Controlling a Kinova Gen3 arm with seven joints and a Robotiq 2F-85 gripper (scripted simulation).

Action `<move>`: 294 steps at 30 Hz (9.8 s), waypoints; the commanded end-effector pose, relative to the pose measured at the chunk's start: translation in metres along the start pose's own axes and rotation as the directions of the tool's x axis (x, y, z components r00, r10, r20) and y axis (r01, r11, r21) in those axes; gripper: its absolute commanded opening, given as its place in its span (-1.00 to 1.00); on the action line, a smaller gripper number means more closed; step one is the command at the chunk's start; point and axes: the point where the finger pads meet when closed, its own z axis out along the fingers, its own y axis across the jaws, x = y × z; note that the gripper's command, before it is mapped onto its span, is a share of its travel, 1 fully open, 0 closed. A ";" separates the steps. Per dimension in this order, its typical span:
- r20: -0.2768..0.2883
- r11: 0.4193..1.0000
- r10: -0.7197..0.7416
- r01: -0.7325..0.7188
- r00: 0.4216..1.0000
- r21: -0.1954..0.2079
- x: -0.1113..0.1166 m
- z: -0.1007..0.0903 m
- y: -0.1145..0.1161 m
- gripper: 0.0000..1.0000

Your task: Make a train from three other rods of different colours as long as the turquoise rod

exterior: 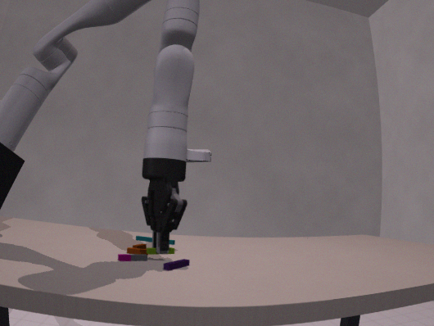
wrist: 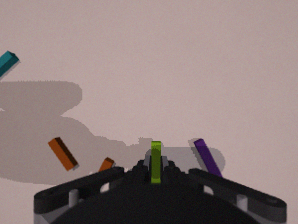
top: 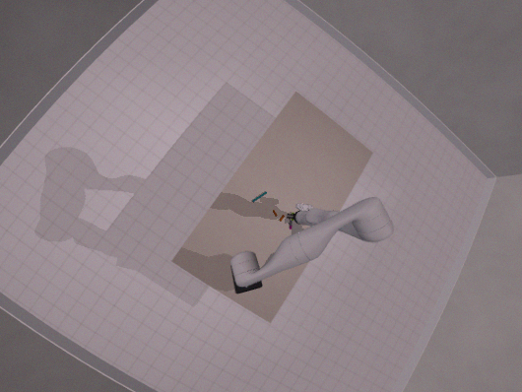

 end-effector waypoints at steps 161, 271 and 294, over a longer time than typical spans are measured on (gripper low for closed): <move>0.005 1.000 0.003 -0.003 1.000 -0.001 0.000 -0.075 -0.002 -0.52; -0.004 1.000 0.003 -0.003 1.000 -0.010 0.003 -0.168 0.001 1.00; -0.004 1.000 0.003 -0.003 1.000 -0.010 0.003 -0.168 0.001 1.00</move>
